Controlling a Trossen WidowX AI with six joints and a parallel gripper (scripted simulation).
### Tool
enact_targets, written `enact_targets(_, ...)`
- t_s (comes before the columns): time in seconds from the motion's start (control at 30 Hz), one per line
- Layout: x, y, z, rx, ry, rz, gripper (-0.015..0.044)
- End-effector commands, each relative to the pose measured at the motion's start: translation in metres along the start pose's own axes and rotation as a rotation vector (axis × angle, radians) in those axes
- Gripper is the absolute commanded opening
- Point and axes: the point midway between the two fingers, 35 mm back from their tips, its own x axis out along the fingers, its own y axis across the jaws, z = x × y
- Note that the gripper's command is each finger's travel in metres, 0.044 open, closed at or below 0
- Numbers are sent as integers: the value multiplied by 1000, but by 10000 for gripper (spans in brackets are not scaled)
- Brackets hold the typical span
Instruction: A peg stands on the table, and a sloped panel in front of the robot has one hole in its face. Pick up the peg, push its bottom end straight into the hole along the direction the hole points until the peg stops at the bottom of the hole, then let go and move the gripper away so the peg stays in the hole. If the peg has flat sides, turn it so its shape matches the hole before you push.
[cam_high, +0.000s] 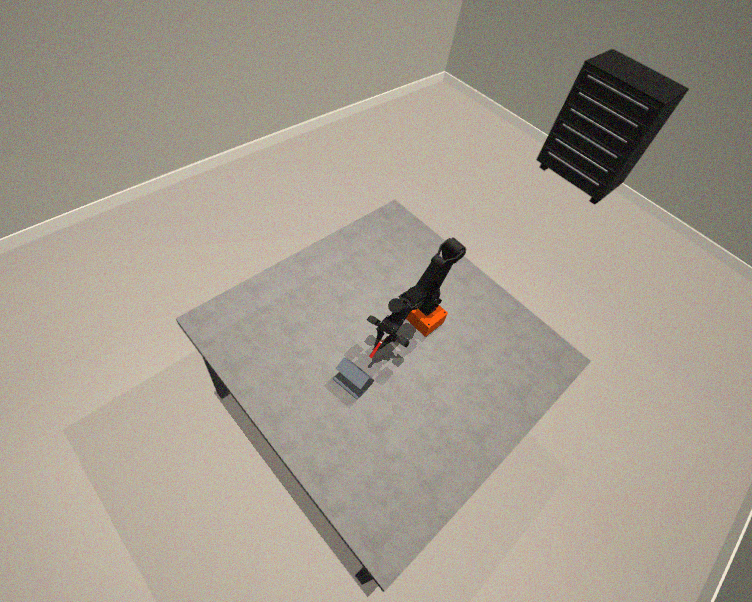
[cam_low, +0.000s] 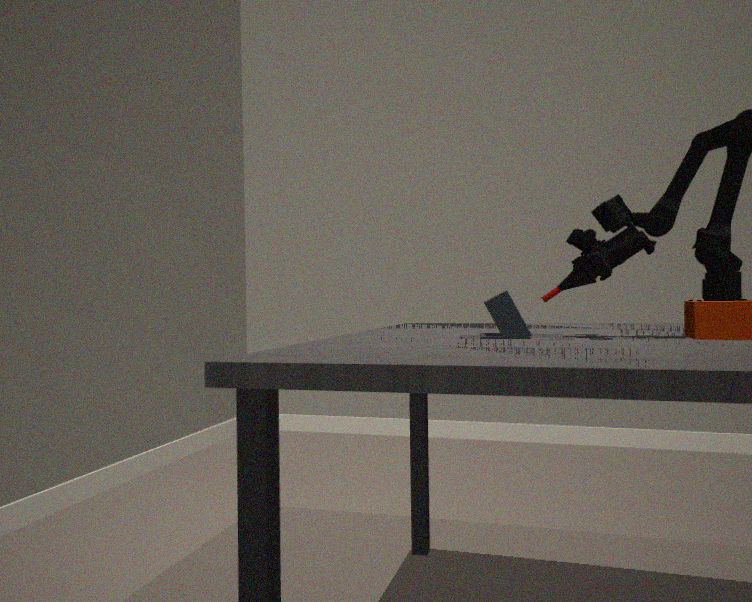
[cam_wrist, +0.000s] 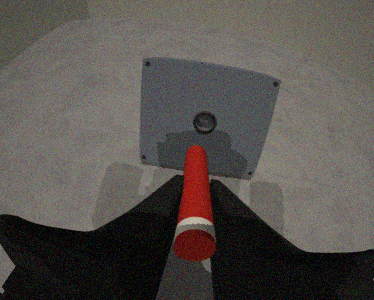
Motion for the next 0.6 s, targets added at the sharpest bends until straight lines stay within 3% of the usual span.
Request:
enact_targets(0.0,3,-1,-2,6,1,-4,0)
enact_targets(0.57,11,-2,0,6,-30,-14,0)
